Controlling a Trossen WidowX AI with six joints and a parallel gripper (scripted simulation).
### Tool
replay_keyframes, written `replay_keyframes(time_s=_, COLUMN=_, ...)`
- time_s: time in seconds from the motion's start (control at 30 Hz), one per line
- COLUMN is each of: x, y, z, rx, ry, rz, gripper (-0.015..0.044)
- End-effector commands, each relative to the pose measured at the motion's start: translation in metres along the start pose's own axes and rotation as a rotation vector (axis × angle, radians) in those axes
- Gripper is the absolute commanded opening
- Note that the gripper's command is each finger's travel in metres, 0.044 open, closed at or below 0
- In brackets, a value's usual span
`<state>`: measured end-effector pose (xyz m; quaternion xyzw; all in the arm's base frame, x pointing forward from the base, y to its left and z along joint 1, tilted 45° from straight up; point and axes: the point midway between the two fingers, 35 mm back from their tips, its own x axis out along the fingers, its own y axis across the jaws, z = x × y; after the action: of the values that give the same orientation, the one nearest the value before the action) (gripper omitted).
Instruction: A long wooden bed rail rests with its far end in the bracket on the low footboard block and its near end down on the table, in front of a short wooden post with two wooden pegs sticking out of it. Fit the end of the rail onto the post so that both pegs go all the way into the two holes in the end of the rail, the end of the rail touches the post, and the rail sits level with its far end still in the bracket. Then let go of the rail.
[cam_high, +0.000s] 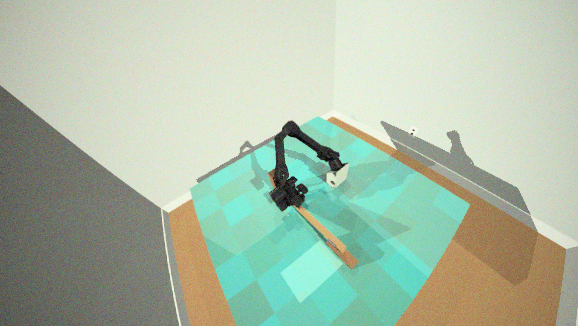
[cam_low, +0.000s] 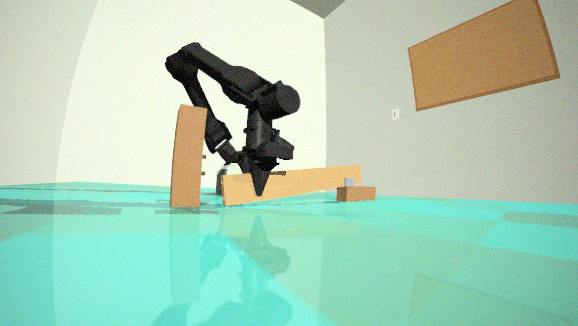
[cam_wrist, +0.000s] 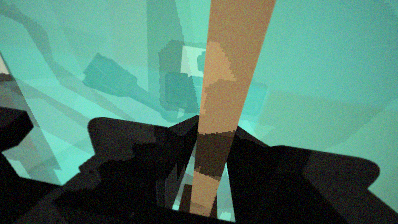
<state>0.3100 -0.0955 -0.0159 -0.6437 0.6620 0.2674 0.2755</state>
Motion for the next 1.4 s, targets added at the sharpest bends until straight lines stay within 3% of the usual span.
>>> replay_keyframes(time_s=0.0, x=0.001, y=0.000, z=0.000, rx=-0.006, ry=0.003, rz=0.001, gripper=0.0059)
replay_keyframes(time_s=0.2, x=0.001, y=0.000, z=0.000, rx=-0.006, ry=0.003, rz=0.001, gripper=0.0000)
replay_keyframes(time_s=1.37, x=-0.012, y=0.000, z=0.000, rx=-0.006, ry=0.003, rz=0.001, gripper=0.0000)
